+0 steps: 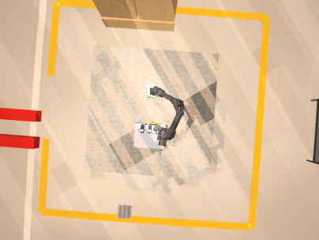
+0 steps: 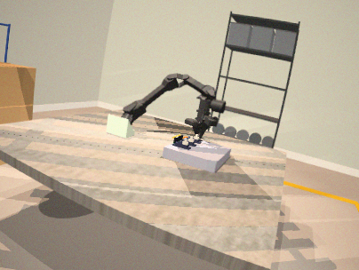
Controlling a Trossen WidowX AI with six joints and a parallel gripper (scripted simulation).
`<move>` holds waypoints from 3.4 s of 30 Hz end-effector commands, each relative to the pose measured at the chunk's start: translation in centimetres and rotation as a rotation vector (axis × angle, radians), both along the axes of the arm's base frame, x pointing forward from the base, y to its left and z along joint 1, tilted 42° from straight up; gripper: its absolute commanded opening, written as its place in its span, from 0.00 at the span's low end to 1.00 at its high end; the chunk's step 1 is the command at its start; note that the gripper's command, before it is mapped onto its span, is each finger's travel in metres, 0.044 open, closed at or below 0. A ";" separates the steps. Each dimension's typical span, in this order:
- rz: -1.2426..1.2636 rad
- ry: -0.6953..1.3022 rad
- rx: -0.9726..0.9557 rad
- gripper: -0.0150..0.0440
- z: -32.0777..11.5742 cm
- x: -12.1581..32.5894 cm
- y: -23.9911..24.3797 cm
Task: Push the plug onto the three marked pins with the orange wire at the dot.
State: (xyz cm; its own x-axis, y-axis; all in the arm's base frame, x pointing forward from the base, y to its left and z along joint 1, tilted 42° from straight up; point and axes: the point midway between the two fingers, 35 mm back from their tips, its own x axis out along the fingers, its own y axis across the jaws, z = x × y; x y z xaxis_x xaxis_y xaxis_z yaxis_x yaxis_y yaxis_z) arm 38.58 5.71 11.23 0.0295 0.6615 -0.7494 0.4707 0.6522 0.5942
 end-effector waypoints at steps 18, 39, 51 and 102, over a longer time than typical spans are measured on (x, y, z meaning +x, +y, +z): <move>0.000 0.008 0.002 0.25 1.7 0.0 -1.4; 0.096 -0.077 -0.023 0.25 0.6 -3.2 -8.0; 0.214 -0.173 -0.033 0.25 -2.9 -7.9 -12.0; 0.359 -0.301 -0.016 0.25 -9.0 -10.7 -12.2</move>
